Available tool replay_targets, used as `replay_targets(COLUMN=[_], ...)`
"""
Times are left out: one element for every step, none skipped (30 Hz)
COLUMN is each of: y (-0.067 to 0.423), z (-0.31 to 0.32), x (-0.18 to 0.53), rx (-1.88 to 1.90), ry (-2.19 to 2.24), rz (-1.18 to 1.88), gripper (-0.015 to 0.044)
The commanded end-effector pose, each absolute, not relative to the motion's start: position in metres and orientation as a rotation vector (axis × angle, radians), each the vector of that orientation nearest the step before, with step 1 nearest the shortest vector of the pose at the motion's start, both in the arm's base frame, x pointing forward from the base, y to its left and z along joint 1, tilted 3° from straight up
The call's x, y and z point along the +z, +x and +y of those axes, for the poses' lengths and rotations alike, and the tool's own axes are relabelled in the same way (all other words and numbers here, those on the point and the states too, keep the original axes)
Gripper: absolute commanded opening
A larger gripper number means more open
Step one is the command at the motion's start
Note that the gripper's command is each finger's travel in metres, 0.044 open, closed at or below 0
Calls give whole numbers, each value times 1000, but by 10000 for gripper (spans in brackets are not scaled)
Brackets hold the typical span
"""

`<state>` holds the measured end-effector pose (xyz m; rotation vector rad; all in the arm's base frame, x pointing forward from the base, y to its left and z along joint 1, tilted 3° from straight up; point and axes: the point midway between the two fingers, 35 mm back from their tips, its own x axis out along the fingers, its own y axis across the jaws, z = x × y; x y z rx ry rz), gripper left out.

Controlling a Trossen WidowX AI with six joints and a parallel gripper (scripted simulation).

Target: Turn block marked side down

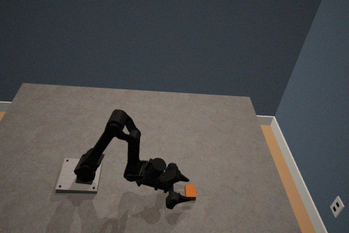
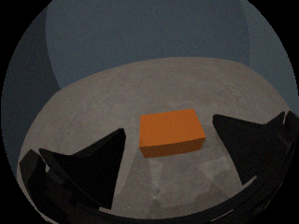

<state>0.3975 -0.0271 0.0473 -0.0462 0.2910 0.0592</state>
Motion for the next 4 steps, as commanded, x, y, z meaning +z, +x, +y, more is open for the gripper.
replay_targets(y=[397,397,397,397], z=[-26,-26,-26,-26], x=[47,47,47,47], rx=[63,63,63,63], ry=[-40,-40,-40,-40], rz=[292,292,292,292], gripper=[440,440,440,440])
